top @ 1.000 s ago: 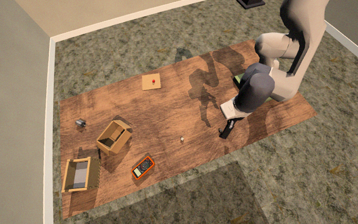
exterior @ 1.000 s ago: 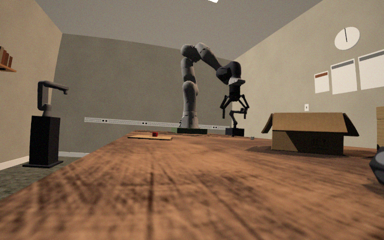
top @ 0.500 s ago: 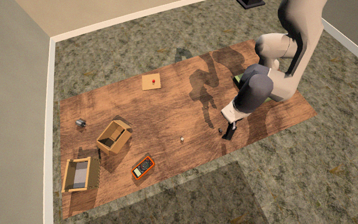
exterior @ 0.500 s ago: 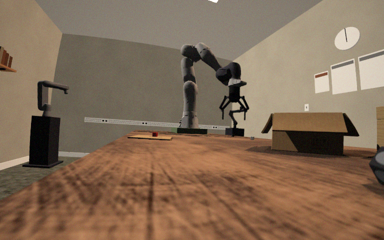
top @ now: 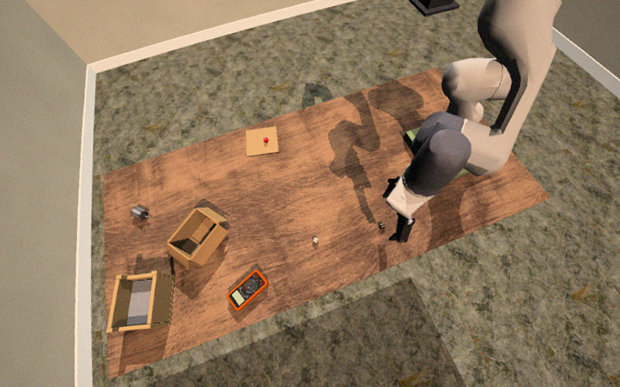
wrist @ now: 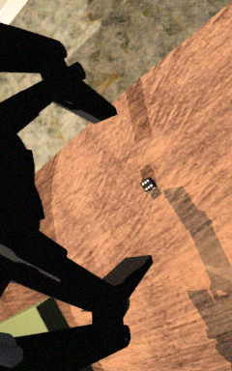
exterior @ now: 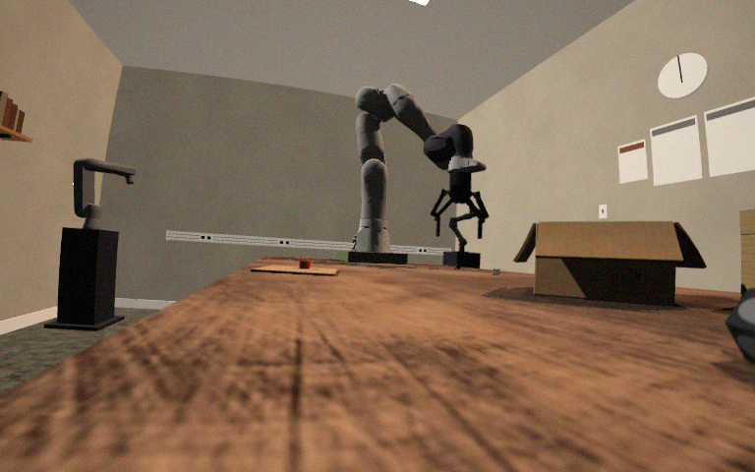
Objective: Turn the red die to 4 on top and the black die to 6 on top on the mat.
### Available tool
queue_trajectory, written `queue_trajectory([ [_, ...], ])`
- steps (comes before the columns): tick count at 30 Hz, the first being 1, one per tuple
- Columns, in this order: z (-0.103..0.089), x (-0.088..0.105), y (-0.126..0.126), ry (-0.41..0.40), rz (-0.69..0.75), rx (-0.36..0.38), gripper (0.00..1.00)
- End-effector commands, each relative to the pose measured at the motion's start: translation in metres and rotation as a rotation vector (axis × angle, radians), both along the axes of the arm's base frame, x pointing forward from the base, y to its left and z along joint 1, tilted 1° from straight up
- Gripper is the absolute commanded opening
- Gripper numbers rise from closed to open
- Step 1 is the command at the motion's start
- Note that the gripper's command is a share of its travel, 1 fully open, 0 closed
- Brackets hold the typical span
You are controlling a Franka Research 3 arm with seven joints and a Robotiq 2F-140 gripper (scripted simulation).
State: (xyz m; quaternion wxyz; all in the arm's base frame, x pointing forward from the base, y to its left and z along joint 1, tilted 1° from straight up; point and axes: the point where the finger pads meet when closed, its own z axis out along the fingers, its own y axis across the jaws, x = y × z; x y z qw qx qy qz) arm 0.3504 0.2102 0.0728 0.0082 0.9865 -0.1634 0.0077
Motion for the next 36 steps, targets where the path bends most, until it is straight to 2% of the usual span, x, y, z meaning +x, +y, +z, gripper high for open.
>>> queue_trajectory([
  [1, -0.0024, 0.0009, -0.0005, 0.013, 0.174, 0.007, 1.0],
  [15, -0.0076, 0.0003, -0.0019, 0.015, 0.357, 0.005, 1.0],
  [16, -0.0076, 0.0003, -0.0019, 0.015, 0.357, 0.005, 0.27],
  [36, -0.0076, 0.0003, -0.0019, 0.015, 0.357, 0.005, 0.27],
])
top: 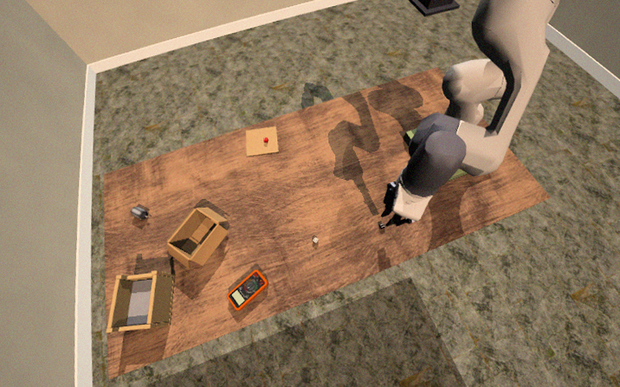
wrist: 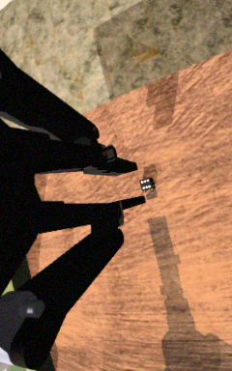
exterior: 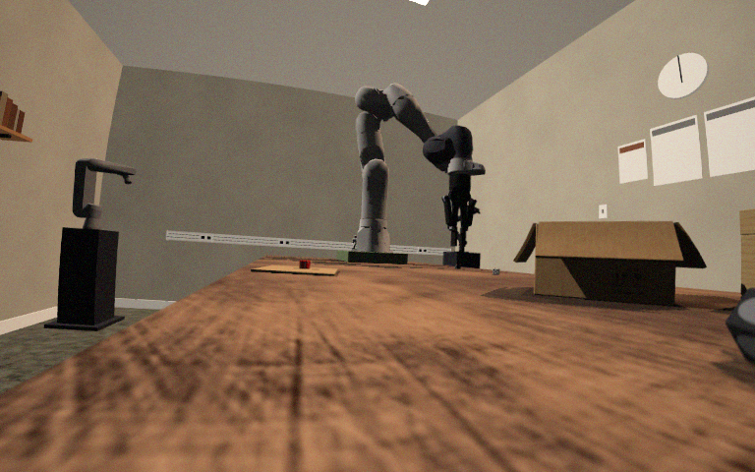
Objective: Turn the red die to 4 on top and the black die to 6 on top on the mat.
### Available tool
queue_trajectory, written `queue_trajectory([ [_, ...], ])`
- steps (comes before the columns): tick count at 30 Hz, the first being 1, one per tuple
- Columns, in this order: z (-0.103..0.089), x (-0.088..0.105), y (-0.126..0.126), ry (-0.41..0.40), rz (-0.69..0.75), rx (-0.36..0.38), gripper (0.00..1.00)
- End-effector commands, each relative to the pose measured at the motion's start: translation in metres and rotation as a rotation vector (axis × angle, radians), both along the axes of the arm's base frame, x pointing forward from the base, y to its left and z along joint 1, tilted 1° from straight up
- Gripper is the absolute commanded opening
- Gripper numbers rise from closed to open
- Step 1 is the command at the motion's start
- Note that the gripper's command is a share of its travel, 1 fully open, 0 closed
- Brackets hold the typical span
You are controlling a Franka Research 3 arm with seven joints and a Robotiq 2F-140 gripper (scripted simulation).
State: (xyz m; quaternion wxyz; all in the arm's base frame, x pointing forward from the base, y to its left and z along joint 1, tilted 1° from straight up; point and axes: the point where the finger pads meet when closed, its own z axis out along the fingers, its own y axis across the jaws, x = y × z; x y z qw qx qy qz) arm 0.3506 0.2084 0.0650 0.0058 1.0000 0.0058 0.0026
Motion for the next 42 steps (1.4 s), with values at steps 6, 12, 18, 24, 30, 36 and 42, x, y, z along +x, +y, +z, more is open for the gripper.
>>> queue_trajectory([
  [6, 0.0, 0.0, 0.0, 0.003, 0.018, 0.001, 0.27],
  [12, 0.0, 0.0, 0.0, 0.003, 0.018, 0.001, 0.27],
  [18, 0.0, 0.0, 0.0, 0.003, 0.018, 0.001, 0.27],
  [24, -0.002, 0.0, 0.0, 0.004, 0.018, 0.001, 0.27],
  [30, -0.008, 0.0, 0.0, 0.004, 0.018, 0.001, 0.27],
  [36, -0.017, 0.001, 0.0, 0.004, 0.018, 0.001, 0.27],
  [42, -0.024, 0.001, 0.0, 0.004, 0.018, 0.001, 0.27],
])
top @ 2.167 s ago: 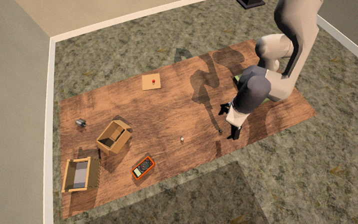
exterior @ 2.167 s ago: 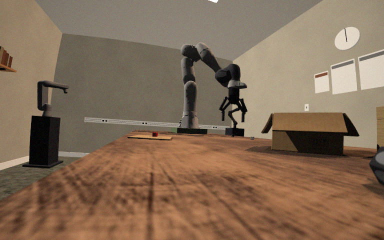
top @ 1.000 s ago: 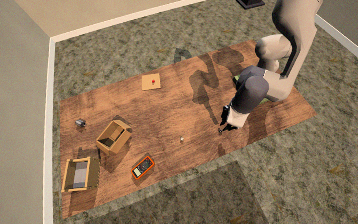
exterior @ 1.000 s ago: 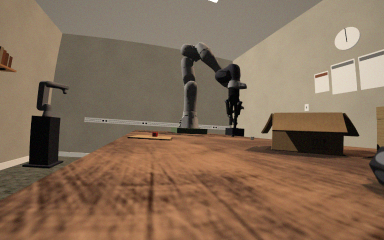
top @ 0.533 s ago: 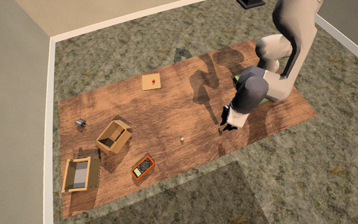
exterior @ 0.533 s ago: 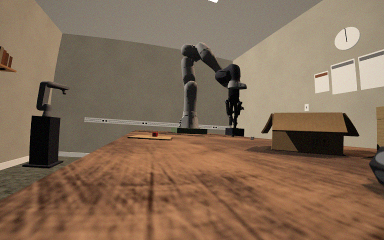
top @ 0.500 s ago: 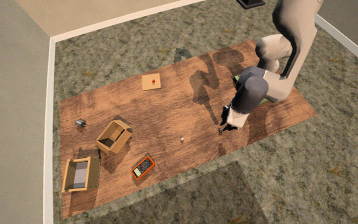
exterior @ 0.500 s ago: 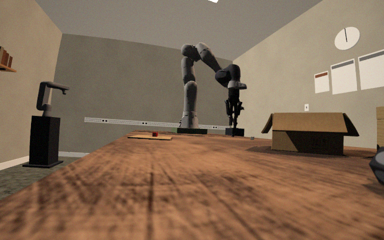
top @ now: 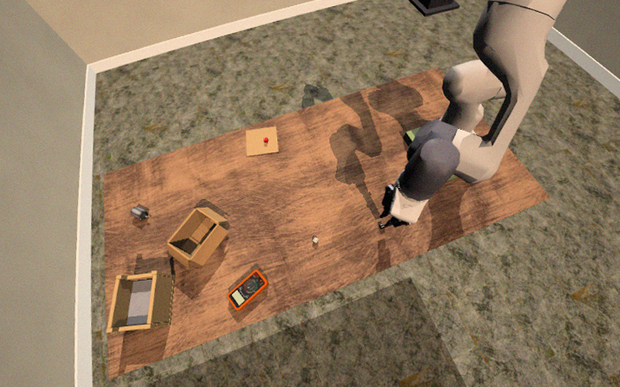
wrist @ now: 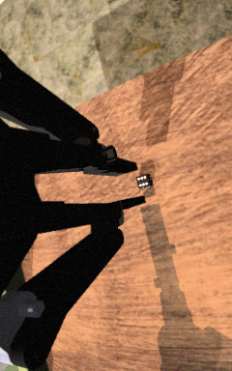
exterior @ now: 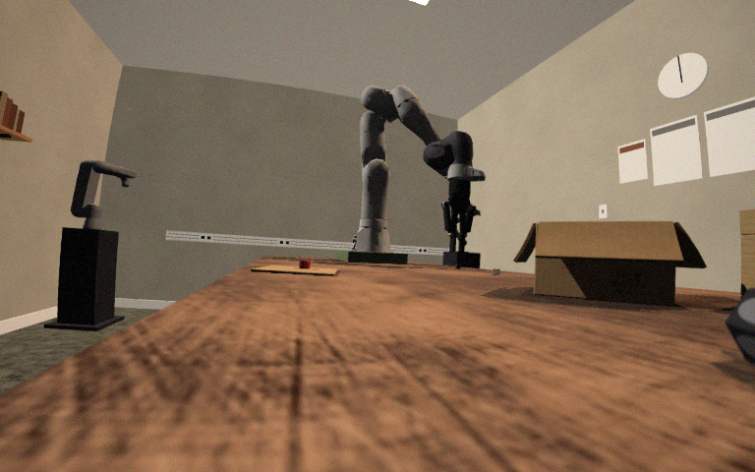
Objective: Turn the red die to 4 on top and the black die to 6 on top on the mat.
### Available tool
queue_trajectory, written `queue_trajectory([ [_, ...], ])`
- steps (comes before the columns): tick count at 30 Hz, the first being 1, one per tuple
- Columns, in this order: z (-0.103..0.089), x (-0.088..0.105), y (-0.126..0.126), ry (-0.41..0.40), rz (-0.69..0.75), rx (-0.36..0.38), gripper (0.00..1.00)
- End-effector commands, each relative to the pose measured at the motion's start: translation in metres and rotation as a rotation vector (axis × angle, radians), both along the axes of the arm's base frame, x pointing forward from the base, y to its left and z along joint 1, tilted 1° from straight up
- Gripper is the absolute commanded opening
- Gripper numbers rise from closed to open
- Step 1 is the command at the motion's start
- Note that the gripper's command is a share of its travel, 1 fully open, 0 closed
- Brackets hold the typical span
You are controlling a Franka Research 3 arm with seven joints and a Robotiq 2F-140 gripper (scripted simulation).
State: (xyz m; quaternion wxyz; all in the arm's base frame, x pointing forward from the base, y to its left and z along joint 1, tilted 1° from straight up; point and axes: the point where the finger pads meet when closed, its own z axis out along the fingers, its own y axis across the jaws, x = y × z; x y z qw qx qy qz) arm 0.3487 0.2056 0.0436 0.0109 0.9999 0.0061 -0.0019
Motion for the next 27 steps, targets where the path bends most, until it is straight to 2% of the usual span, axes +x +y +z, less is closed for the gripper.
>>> queue_trajectory([
  [1, -0.004, 0.003, 0.003, -0.004, 0.018, 0.012, 0.27],
  [14, -0.023, 0.003, 0.003, -0.004, 0.018, 0.012, 0.27],
  [27, -0.031, 0.004, 0.003, -0.005, 0.018, 0.012, 0.27],
])
